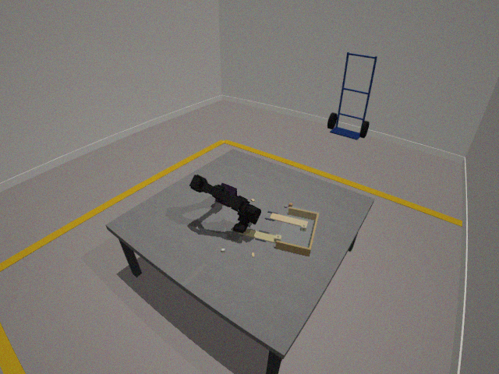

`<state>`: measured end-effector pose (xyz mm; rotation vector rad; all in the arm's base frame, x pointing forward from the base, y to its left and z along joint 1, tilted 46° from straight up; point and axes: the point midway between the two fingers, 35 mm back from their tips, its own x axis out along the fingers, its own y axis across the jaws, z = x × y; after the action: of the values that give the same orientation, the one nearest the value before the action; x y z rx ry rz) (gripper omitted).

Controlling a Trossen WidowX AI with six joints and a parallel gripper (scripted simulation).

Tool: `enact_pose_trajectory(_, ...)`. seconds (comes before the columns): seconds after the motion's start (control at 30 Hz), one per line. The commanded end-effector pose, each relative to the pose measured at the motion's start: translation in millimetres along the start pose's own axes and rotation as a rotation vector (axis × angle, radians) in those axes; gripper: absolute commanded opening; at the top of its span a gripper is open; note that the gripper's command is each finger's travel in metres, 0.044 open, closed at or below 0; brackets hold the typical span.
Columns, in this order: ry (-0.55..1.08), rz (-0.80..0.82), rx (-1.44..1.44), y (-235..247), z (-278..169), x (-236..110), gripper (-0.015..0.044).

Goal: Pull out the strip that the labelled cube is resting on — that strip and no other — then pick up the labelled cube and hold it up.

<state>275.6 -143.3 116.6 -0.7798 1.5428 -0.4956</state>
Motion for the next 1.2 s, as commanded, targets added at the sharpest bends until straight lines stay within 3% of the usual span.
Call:
enact_pose_trajectory(0.0, 0.024, 0.008, -0.009, 1.6, -10.9, 5.7, 0.0000)
enact_pose_trajectory(1.03, 0.025, 0.008, -0.010, 1.2, -54.2, 4.8, 0.0000)
enact_pose_trajectory(1.17, 0.019, 0.010, -0.008, -1.3, -44.5, -32.2, 0.0000)
